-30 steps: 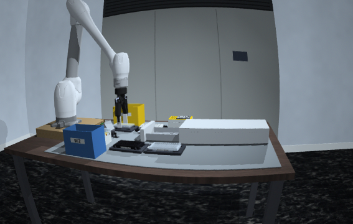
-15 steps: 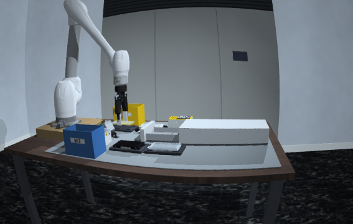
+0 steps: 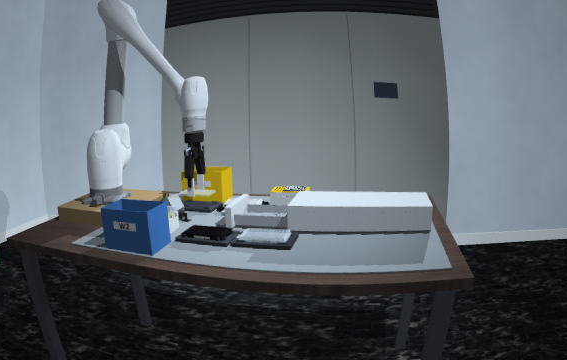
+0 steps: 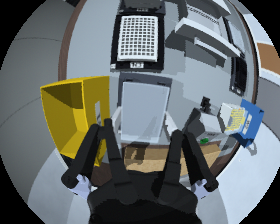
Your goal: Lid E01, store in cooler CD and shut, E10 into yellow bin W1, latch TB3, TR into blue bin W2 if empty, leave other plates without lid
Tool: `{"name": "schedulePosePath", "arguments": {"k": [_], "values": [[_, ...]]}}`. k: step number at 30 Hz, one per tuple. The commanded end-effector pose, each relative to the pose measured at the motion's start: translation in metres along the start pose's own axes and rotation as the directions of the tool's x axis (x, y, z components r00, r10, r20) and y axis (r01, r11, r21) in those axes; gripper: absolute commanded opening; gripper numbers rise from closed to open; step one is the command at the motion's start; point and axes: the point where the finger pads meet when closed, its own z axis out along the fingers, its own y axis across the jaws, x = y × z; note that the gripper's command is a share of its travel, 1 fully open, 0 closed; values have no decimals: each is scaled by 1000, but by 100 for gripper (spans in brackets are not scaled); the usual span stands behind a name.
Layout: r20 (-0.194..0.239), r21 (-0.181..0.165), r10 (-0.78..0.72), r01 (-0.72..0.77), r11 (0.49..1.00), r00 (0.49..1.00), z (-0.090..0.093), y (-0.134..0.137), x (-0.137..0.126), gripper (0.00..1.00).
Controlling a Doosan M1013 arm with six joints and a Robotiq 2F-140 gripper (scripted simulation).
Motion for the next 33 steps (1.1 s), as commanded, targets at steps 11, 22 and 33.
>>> {"name": "schedulePosePath", "arguments": {"k": [11, 22, 33], "values": [[0, 0, 0, 0, 1000, 1000, -17, 0, 0, 0], [0, 0, 0, 0, 1000, 1000, -29, 0, 0, 0], [0, 0, 0, 0, 1000, 1000, -41, 0, 0, 0]]}}
